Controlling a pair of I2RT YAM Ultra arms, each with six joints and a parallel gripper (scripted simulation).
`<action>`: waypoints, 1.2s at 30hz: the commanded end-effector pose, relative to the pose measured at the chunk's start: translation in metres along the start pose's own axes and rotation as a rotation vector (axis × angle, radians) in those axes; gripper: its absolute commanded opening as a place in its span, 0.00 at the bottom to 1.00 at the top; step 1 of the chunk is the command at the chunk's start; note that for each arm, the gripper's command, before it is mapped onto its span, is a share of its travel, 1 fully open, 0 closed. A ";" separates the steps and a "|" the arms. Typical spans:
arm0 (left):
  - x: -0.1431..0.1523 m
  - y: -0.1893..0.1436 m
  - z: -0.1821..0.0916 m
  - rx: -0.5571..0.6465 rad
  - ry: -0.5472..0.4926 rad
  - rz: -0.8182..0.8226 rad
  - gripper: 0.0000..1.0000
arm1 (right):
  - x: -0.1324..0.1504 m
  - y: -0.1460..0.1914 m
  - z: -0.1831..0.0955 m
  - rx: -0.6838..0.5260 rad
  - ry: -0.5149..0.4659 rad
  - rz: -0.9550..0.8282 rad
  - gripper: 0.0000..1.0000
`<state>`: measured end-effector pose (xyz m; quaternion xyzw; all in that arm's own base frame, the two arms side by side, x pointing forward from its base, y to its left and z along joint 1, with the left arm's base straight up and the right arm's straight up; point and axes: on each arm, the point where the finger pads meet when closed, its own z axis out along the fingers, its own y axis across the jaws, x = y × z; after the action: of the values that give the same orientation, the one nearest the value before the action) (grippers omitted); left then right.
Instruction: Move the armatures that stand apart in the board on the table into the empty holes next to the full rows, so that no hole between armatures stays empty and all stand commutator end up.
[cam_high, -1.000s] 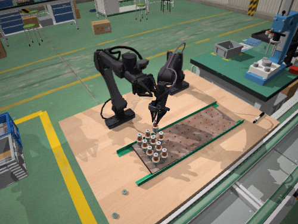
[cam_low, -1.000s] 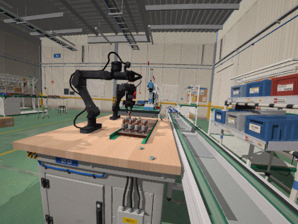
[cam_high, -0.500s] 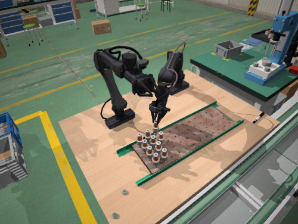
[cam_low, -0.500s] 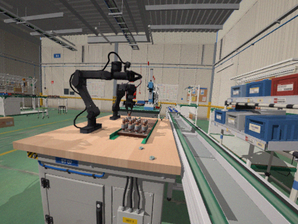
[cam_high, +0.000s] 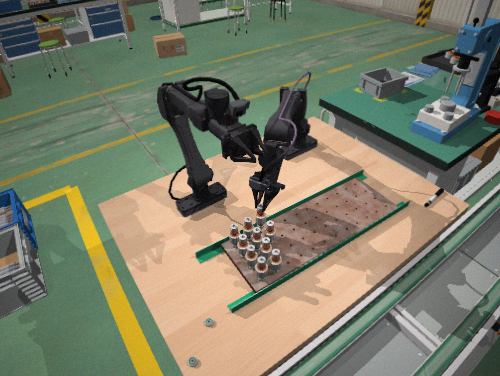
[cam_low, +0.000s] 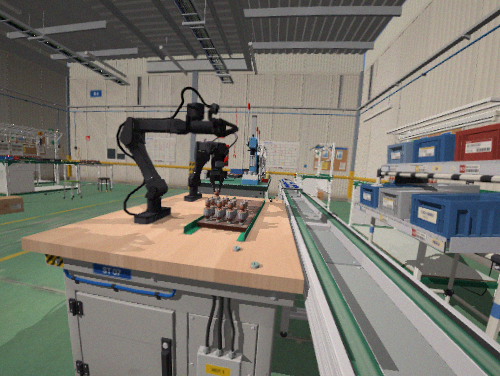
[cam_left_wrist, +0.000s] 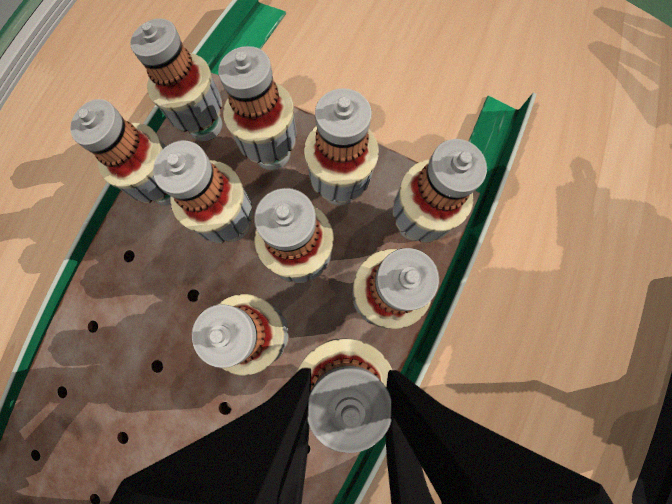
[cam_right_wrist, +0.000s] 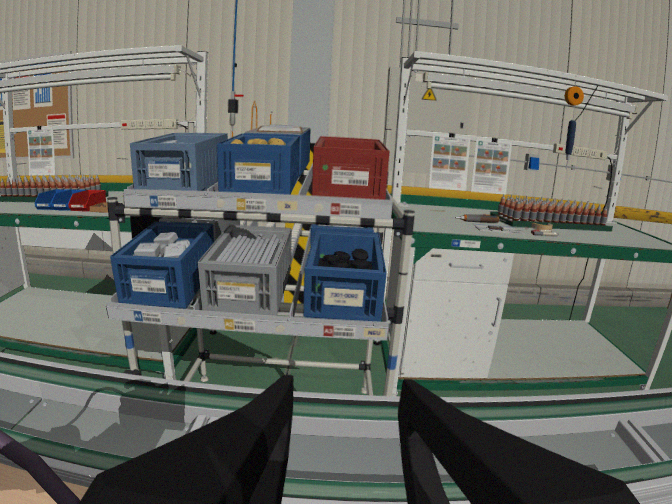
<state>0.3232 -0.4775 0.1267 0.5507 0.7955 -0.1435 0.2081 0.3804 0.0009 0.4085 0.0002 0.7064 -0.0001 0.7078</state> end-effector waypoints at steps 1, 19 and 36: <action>-0.031 -0.004 -0.024 -0.024 -0.122 0.030 0.01 | -0.001 0.007 -0.002 -0.024 0.006 -0.006 0.37; -0.024 0.000 -0.019 -0.018 -0.114 0.017 0.01 | -0.001 0.007 -0.002 -0.024 0.006 -0.006 0.37; -0.025 -0.001 -0.023 -0.018 -0.122 0.018 0.01 | -0.001 0.007 -0.002 -0.024 0.006 -0.006 0.37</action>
<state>0.3210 -0.4753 0.1152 0.5510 0.7952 -0.1437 0.2086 0.3804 0.0009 0.4085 0.0002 0.7064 -0.0001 0.7078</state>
